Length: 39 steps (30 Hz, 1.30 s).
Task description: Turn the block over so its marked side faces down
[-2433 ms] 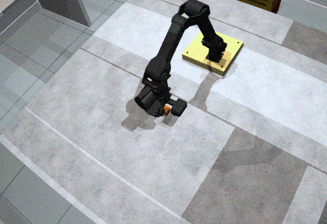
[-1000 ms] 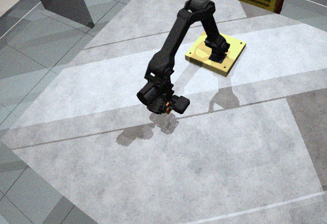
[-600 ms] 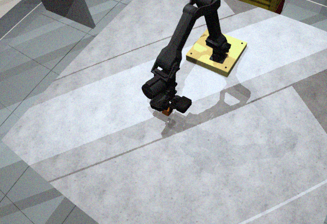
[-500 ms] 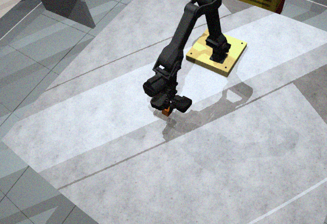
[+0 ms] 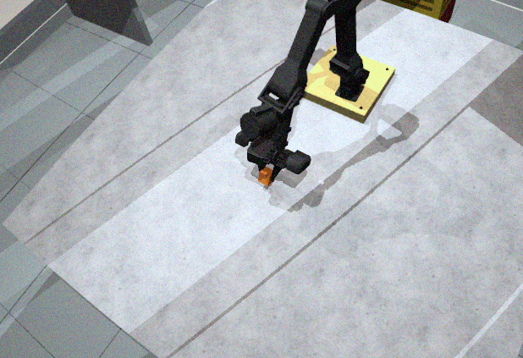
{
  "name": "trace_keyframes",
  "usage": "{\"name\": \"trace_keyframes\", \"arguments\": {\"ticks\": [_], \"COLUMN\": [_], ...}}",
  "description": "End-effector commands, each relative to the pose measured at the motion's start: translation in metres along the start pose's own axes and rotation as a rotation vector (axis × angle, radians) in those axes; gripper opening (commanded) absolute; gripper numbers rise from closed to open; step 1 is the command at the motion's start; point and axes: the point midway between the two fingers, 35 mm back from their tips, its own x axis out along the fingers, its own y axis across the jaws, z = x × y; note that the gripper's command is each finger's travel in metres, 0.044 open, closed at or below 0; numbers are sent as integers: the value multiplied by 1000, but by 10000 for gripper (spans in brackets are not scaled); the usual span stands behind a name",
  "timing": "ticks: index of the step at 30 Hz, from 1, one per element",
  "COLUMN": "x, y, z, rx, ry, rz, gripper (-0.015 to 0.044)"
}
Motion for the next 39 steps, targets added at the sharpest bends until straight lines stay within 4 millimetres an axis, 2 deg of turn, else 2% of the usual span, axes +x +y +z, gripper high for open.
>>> {"name": "trace_keyframes", "arguments": {"ticks": [1, 21, 29, 39], "x": [-1, 31, 33, 24], "y": [0, -2, -2, 0], "z": [0, -3, -8, -16], "rx": [-6, 4, 3, -5], "ry": [-33, -294, -412, -549], "rz": [4, 7, 7, 5], "gripper": [0, 0, 0, 0]}}
